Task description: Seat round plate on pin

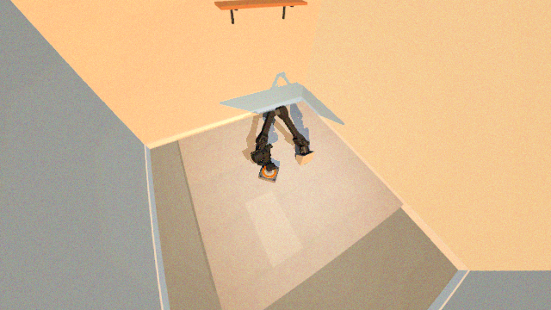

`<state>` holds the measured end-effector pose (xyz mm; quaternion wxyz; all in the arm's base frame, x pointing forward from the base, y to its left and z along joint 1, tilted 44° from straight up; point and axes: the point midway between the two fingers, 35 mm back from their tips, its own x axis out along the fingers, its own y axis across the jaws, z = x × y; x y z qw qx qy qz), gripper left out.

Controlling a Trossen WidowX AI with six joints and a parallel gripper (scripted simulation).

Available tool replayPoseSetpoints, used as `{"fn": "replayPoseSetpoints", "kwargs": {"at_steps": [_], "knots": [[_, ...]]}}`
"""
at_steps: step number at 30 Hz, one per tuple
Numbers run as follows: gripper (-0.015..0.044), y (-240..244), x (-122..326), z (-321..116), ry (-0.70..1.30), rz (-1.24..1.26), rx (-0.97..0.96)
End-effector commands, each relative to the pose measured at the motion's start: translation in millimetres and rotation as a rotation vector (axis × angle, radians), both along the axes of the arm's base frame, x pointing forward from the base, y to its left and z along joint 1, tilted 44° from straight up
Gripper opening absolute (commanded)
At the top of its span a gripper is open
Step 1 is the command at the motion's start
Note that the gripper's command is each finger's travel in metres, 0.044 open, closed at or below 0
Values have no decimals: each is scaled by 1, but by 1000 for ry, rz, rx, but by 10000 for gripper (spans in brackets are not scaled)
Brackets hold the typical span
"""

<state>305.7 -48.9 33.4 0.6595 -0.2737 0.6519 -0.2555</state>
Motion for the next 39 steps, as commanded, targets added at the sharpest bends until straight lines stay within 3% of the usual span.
{"fn": "replayPoseSetpoints", "kwargs": {"at_steps": [1, 29, 39], "knots": [[0, 1, 8, 2, -10, 3, -2], [0, 6, 27, -3, -11, 3, -1], [0, 36, 22, 28, -10, 3, 1]]}}
